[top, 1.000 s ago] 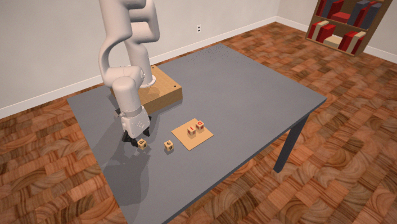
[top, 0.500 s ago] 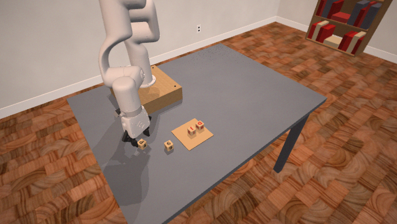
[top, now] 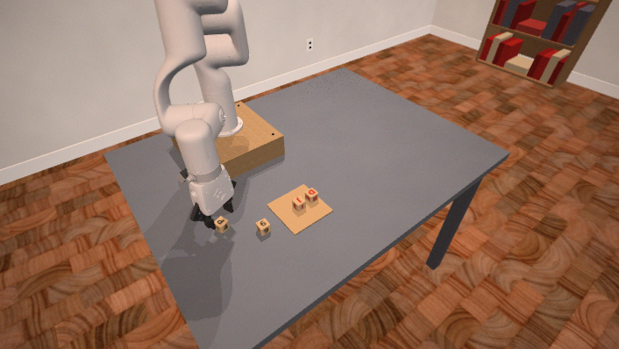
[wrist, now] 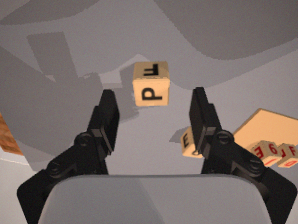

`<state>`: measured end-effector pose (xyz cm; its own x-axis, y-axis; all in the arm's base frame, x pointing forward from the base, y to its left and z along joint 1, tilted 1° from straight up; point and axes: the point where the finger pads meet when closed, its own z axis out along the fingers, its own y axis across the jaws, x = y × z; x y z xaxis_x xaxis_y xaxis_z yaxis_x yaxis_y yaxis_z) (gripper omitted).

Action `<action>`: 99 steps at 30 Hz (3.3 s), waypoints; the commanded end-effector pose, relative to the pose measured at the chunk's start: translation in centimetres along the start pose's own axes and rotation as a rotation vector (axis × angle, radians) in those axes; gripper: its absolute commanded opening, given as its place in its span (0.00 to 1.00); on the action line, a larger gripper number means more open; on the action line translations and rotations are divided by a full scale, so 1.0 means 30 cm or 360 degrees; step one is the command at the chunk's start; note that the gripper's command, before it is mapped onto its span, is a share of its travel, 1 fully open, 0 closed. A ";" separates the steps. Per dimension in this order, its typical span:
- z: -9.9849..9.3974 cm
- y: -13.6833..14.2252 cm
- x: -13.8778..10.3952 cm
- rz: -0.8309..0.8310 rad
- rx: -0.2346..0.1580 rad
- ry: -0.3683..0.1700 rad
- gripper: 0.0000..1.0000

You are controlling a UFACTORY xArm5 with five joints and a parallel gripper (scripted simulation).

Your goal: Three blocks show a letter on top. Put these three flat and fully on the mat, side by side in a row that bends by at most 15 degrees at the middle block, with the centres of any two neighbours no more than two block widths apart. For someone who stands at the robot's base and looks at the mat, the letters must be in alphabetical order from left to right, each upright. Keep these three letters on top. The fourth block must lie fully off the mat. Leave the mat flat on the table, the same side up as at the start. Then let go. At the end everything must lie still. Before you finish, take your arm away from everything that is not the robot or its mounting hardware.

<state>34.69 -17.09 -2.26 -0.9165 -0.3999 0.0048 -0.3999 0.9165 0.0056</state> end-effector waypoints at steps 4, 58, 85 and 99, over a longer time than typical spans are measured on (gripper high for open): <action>-0.003 -0.003 -0.003 0.0000 0.0004 -0.0003 0.69; -0.003 -0.003 -0.003 0.0000 0.0004 -0.0003 0.69; 0.082 -0.003 -0.002 0.0000 0.0004 -0.0003 0.69; 0.111 -0.004 -0.002 0.0000 0.0004 -0.0003 0.69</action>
<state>34.66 -17.11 -5.65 -0.9165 -0.3999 0.0045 -0.3999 0.9165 0.0054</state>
